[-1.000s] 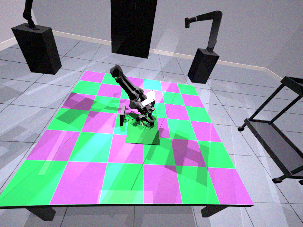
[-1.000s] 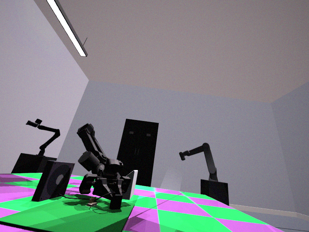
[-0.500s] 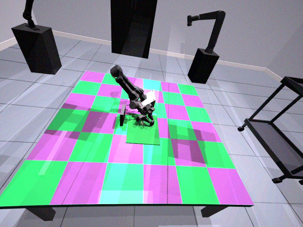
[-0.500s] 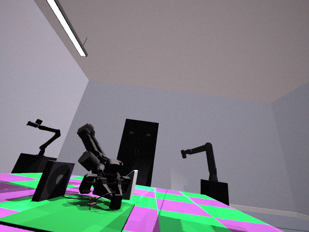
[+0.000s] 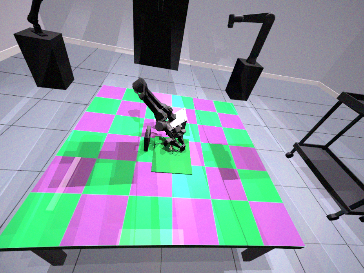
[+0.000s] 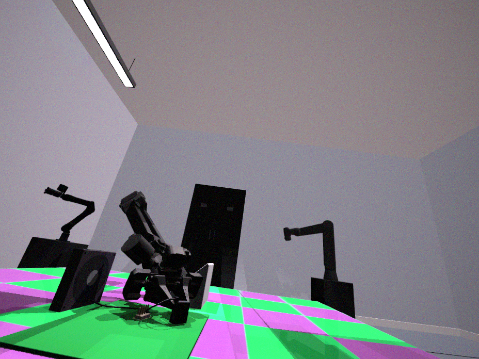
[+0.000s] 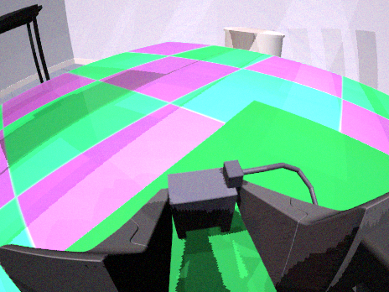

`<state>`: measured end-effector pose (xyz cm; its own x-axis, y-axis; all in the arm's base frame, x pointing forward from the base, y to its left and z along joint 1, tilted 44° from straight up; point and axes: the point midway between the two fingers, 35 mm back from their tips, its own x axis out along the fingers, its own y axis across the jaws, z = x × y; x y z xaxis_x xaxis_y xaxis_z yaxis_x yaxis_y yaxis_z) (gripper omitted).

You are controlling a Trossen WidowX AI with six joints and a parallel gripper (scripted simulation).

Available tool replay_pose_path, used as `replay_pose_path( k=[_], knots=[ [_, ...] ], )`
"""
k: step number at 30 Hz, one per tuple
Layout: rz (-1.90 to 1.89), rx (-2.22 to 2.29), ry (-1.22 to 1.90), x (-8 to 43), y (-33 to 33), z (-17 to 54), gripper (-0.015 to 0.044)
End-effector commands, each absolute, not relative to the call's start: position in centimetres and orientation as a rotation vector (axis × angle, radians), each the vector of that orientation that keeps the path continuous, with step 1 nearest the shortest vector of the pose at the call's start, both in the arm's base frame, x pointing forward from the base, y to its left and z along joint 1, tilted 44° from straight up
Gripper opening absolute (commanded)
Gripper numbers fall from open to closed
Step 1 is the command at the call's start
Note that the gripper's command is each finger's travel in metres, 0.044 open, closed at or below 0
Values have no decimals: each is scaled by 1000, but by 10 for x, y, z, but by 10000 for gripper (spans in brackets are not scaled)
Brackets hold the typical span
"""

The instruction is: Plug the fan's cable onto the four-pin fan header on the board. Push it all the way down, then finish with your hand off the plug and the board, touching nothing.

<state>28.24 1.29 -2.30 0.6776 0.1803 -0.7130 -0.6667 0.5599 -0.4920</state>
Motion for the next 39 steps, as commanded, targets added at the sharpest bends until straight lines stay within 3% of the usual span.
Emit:
replay_pose_path(
  k=[1, 13, 21, 39],
  knots=[
    [543, -834, 658, 282, 13, -23, 0],
    [543, -834, 658, 282, 13, -23, 0],
    [544, -835, 657, 282, 13, -23, 205],
    [544, -835, 657, 282, 13, -23, 205]
  ],
)
